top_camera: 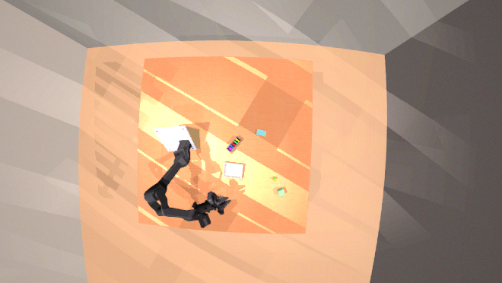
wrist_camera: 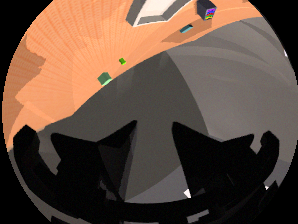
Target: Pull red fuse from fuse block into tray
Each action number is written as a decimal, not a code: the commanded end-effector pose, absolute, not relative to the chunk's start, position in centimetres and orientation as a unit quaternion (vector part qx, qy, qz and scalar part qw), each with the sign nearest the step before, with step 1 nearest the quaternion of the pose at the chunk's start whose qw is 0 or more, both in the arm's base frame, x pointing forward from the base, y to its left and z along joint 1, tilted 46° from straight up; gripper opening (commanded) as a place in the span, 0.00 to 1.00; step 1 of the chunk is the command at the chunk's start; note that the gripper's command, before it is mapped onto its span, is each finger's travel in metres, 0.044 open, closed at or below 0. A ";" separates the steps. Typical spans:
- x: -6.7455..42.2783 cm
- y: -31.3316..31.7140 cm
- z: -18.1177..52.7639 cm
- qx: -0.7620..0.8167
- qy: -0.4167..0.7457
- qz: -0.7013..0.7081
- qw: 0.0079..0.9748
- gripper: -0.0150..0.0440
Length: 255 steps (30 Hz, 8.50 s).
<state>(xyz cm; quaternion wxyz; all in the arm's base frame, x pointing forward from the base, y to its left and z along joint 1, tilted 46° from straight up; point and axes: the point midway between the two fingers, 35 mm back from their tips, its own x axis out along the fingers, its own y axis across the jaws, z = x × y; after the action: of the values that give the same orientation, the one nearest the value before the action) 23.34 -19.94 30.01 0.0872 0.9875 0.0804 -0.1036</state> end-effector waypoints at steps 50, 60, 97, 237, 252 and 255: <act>29.9 -2.4 1.4 0.000 0.495 -0.498 0.712 0.37; 29.9 -3.1 0.8 0.000 0.495 -0.498 0.712 0.37; 29.9 -4.7 -0.8 -0.001 0.494 -0.499 0.712 0.37; 29.9 -8.9 10.9 0.005 0.499 -0.493 0.713 0.25; 27.7 -13.7 15.9 -0.003 0.493 -0.500 0.712 0.25; 27.8 -13.9 15.7 -0.003 0.493 -0.500 0.712 0.25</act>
<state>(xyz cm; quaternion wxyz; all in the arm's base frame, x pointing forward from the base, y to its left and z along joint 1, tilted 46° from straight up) 27.87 -13.54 15.64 0.7124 -0.0005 0.4934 -0.4991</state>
